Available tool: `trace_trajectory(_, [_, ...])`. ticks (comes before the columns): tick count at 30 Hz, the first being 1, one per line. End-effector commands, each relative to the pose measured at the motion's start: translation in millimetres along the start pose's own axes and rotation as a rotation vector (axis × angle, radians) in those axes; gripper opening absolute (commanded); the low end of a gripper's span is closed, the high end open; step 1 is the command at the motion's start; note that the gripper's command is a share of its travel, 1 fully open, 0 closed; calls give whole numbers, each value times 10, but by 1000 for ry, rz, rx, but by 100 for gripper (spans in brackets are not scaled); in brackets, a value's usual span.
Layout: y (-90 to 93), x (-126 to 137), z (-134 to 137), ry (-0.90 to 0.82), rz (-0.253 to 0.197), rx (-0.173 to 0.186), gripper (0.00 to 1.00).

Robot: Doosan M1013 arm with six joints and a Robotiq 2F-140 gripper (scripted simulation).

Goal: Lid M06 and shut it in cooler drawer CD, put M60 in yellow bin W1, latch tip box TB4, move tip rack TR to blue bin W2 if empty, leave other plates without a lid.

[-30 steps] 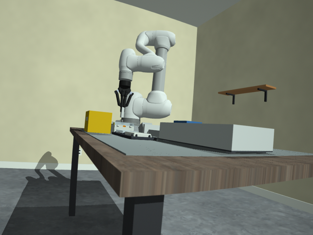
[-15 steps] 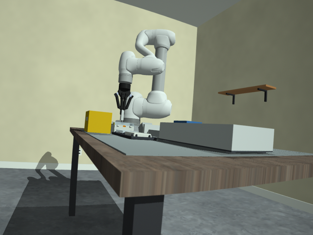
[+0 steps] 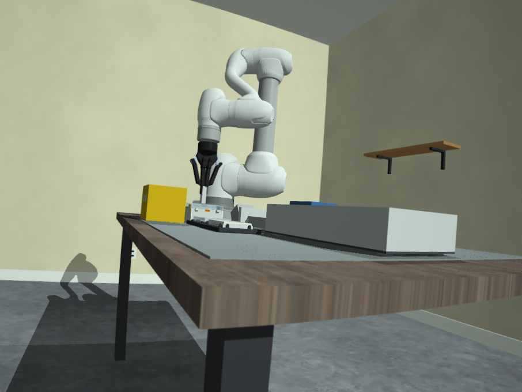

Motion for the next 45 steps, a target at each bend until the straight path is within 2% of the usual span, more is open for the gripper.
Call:
trace_trajectory(1, [2, 0, 0, 0, 0, 0, 0])
trace_trajectory(34, [57, 0, 0, 0, 0, 0, 0])
trace_trajectory(45, [-123, 0, 0, 0, 0, 0, 0])
Point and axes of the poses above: the point where the finger pads meet when closed, its own y axis out along the fingers, its own z axis across the jaws, x = y × z, the point moved 9 cm from there along -y, back along the fingers, and after that the axes turned 6 degrees about y, right-handed, at the moved point
